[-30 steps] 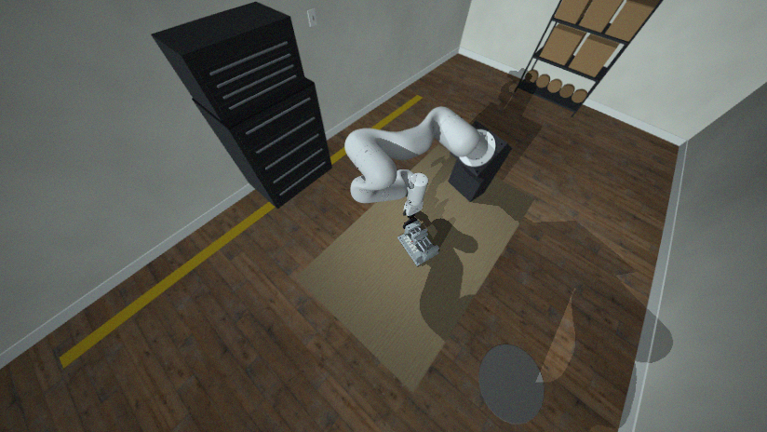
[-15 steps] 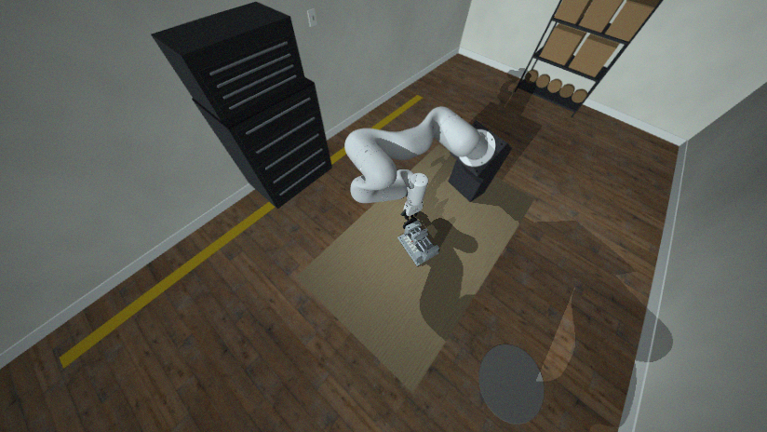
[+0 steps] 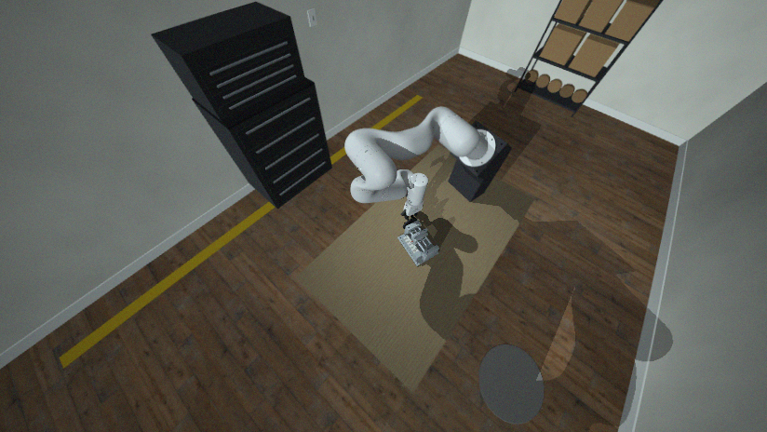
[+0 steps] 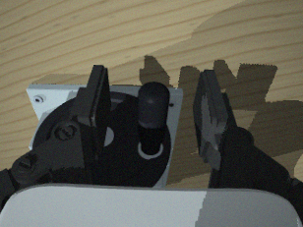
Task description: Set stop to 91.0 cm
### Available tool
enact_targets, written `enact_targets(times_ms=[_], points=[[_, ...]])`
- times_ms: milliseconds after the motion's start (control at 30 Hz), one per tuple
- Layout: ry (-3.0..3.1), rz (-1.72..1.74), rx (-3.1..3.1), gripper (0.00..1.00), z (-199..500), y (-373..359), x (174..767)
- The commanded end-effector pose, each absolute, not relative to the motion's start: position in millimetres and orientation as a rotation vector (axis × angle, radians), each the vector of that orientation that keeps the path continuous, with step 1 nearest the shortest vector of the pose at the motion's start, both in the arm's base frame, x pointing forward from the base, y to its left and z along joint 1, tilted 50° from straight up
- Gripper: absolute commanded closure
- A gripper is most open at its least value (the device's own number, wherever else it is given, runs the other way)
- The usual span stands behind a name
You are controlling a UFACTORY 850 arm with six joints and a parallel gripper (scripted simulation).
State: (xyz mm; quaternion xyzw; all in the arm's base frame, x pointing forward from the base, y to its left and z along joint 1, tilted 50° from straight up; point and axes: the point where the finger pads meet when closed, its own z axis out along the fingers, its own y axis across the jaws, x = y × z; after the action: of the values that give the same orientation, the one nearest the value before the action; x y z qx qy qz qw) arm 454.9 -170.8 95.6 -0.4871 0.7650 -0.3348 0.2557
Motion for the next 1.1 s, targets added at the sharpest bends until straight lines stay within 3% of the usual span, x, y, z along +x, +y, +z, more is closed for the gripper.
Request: enact_targets(times_ms=[0,233,533,1067], points=[[2.077,-0.909,-1.322,0.43,95.6,-170.7,454.6],[2.077,-0.909,-1.322,0.43,103.5,-167.4,445.8],[2.077,-0.909,-1.322,0.43,157.6,-145.4,385.7],[2.077,-0.909,-1.322,0.43,160.1,-144.3,382.8]])
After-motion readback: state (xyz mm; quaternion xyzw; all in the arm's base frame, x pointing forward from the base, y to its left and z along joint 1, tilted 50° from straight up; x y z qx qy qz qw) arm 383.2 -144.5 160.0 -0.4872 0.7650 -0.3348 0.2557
